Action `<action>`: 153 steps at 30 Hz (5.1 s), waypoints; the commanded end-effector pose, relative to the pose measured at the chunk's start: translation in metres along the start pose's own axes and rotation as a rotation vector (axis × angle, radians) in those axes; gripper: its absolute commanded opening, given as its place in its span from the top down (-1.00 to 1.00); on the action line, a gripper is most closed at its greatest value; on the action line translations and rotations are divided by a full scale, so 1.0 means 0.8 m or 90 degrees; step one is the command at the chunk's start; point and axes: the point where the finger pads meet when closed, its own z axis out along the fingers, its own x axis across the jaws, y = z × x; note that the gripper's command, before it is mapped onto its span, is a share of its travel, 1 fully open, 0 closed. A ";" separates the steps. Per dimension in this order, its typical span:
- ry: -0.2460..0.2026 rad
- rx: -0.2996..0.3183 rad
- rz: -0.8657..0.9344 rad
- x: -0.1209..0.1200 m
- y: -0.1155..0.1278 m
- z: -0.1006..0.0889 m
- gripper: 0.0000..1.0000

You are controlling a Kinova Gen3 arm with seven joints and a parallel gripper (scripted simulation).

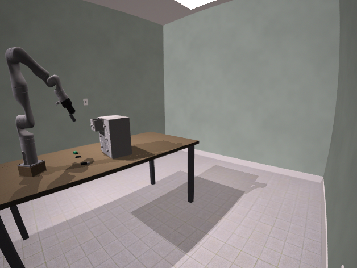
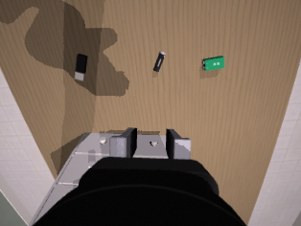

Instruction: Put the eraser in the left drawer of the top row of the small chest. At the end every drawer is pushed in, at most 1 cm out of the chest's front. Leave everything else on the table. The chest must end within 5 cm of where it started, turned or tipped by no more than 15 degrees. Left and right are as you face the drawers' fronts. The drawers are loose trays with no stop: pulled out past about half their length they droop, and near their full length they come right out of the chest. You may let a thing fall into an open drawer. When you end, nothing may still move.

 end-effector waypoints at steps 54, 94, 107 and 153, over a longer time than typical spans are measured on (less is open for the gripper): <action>0.003 0.261 0.000 0.003 -0.004 -0.074 -0.34; 0.003 0.307 0.000 0.003 -0.005 -0.086 -0.34; 0.003 0.307 0.000 0.003 -0.005 -0.086 -0.34; 0.030 0.306 0.066 -0.081 -0.030 0.144 -0.34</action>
